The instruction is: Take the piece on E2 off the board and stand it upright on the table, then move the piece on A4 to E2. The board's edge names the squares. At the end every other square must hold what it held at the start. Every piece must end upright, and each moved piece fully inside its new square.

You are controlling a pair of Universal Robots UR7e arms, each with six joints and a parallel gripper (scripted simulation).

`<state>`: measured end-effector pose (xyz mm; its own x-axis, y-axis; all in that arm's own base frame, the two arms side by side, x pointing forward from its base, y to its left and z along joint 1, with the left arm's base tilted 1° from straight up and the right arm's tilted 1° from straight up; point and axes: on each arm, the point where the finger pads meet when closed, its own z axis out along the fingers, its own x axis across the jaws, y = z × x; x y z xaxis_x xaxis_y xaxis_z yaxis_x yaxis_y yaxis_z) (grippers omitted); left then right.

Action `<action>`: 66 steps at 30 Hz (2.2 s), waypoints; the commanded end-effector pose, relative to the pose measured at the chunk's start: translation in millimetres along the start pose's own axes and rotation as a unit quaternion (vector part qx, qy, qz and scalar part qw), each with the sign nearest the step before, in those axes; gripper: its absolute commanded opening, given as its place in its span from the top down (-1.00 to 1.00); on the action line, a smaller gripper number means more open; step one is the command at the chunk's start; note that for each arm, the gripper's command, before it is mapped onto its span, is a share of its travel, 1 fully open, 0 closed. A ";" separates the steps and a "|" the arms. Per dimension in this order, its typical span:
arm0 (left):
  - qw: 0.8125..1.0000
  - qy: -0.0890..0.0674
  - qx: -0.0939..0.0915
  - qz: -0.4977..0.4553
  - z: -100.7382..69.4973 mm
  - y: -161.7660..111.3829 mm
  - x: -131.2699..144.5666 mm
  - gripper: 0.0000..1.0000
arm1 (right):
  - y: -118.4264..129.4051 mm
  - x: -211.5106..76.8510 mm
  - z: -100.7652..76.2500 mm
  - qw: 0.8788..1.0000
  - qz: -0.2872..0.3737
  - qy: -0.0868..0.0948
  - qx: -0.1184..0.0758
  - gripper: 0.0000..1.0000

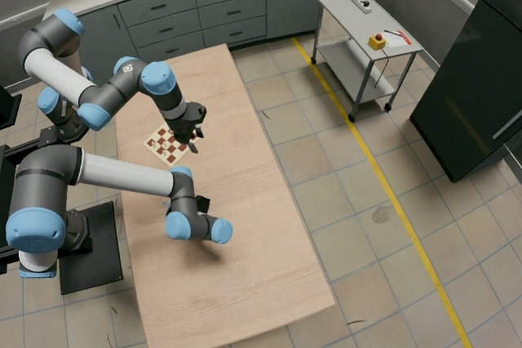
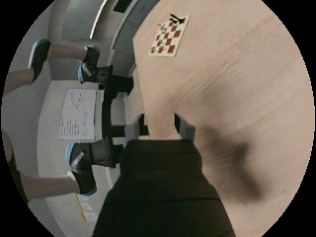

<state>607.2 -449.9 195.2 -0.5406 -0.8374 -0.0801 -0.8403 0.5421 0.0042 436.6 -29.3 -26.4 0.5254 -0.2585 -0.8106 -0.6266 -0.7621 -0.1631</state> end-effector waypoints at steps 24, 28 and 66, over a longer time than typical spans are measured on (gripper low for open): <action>1.000 0.000 0.001 0.000 -1.0 -0.2 0.0 -1.00 | 1.7 -0.6 -2.5 1.000 -0.003 0.003 0.001 -1.00; 1.000 0.000 0.001 0.000 -1.0 -0.2 0.0 -1.00 | 7.1 -1.6 -7.8 1.000 -0.010 0.009 0.005 -1.00; 1.000 0.000 0.001 0.000 -1.0 -0.2 0.0 -1.00 | 273.3 -99.7 -142.9 0.935 -0.219 0.280 0.003 -1.00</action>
<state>607.2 -449.9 195.2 -0.5406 -0.8374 -0.0801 -0.8403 0.5421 0.0042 334.1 -251.4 67.1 0.9081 -0.2102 -0.3621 -0.3592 -0.8356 -0.4157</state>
